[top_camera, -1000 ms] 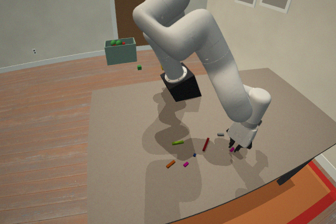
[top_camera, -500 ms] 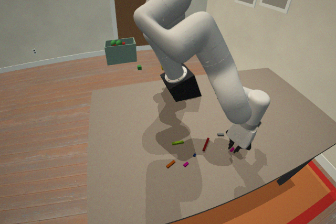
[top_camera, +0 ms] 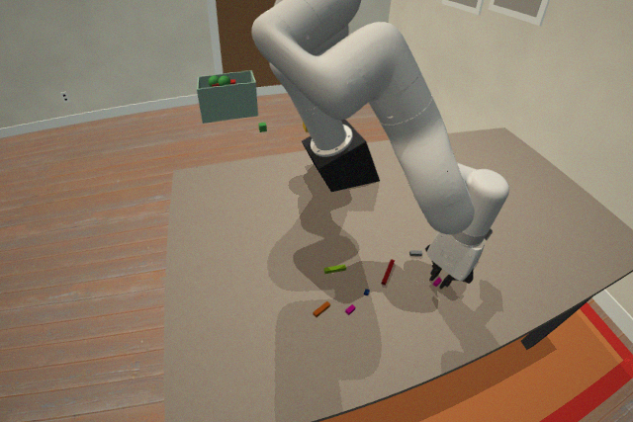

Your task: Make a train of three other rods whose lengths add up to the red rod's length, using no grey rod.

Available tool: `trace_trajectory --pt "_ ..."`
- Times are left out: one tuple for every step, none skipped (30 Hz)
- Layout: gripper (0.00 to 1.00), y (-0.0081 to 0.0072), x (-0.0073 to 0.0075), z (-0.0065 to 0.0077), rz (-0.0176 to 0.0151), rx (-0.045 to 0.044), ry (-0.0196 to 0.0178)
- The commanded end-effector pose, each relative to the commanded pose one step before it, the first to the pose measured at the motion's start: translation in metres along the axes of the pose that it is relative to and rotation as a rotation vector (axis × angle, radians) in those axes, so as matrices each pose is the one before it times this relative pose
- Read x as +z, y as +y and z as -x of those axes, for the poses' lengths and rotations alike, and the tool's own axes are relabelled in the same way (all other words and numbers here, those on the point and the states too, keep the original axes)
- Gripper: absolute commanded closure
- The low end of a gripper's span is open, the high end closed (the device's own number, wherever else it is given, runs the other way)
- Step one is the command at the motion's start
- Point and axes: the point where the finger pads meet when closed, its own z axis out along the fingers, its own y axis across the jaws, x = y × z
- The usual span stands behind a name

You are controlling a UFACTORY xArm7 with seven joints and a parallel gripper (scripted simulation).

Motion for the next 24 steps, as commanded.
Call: trace_trajectory --pt "0.76 0.00177 -0.00176 -0.00052 0.00441 -0.00029 0.00078" --pt "0.76 0.00000 0.00000 0.00000 0.00000 0.00000 0.00000" --pt "0.76 0.00000 0.00000 0.00000 0.00000 0.00000 0.00000" --pt "0.76 0.00000 0.00000 0.00000 0.00000 0.00000 0.00000" --pt "0.76 0.00000 0.00000 0.00000 0.00000 0.00000 0.00000" --pt "0.76 0.00000 0.00000 0.00000 0.00000 0.00000 0.00000" --pt "0.76 0.00000 0.00000 0.00000 0.00000 0.00000 0.00000" --pt "0.76 0.00000 0.00000 0.00000 0.00000 0.00000 0.00000" --pt "0.76 0.00000 0.00000 0.00000 0.00000 0.00000 0.00000" --pt "0.76 0.00000 0.00000 0.00000 0.00000 0.00000 0.00000" --pt "0.76 0.00000 0.00000 0.00000 0.00000 0.00000 0.00000" --pt "0.76 0.00000 0.00000 0.00000 0.00000 0.00000 0.00000" --pt "0.76 0.00000 0.00000 0.00000 0.00000 0.00000 0.00000" --pt "0.76 0.00000 0.00000 0.00000 0.00000 0.00000 0.00000" --pt "0.76 0.00000 0.00000 0.00000 0.00000 0.00000 0.00000" --pt "0.76 0.00000 0.00000 0.00000 0.00000 0.00000 0.00000" --pt "0.76 0.00000 0.00000 0.00000 0.00000 0.00000 0.00000" --pt "0.76 0.00000 0.00000 0.00000 0.00000 0.00000 0.00000" --pt "0.96 0.00000 0.00000 0.00000 0.00000 0.00000 0.00000" --pt "0.96 0.00000 0.00000 0.00000 0.00000 0.00000 0.00000" --pt "0.96 0.00000 0.00000 0.00000 0.00000 0.00000 0.00000" --pt "0.96 0.00000 0.00000 0.00000 0.00000 0.00000 0.00000" --pt "0.96 0.00000 0.00000 0.00000 0.00000 0.00000 0.00000" --pt "0.96 0.00000 0.00000 0.00000 0.00000 0.00000 0.00000"
